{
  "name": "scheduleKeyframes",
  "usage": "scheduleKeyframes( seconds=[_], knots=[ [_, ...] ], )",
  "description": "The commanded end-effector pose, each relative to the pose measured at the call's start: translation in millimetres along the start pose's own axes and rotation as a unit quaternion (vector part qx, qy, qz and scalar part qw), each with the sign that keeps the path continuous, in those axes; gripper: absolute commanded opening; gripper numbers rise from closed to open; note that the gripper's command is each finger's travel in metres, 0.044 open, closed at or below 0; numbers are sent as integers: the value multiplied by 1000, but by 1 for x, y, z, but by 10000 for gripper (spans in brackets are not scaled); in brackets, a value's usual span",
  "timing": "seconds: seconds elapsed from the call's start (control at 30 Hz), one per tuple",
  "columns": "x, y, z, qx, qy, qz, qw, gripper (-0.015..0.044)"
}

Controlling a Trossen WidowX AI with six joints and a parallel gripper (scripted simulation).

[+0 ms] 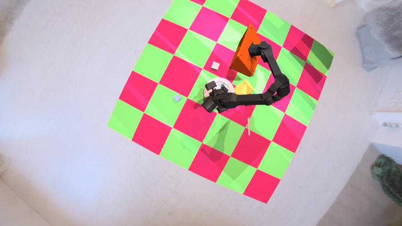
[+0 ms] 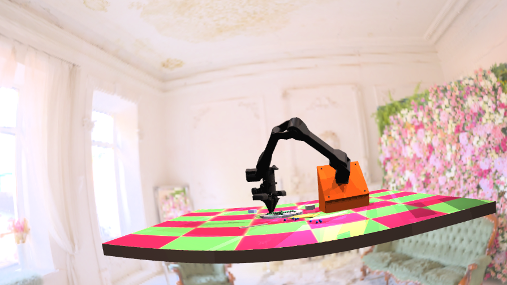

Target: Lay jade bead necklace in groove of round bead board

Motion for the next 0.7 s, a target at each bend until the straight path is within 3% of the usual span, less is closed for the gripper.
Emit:
scheduleKeyframes(
  seconds=[0.0, 0.67],
  knots=[
    [0, 0, 0, 0, 0, 0, 1000, 0],
    [-12, -12, -6, -2, 1, 3, 1000, 0]
  ],
)
Point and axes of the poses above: the point midway between the two fingers, 35 mm back from their tips, its own z axis out along the fingers, its own y axis across the jaws, x = y × z, the point moved 6 cm from there along -z, back along the fingers, and after that the axes turned 11 degrees about -z, right-handed, at the moved point
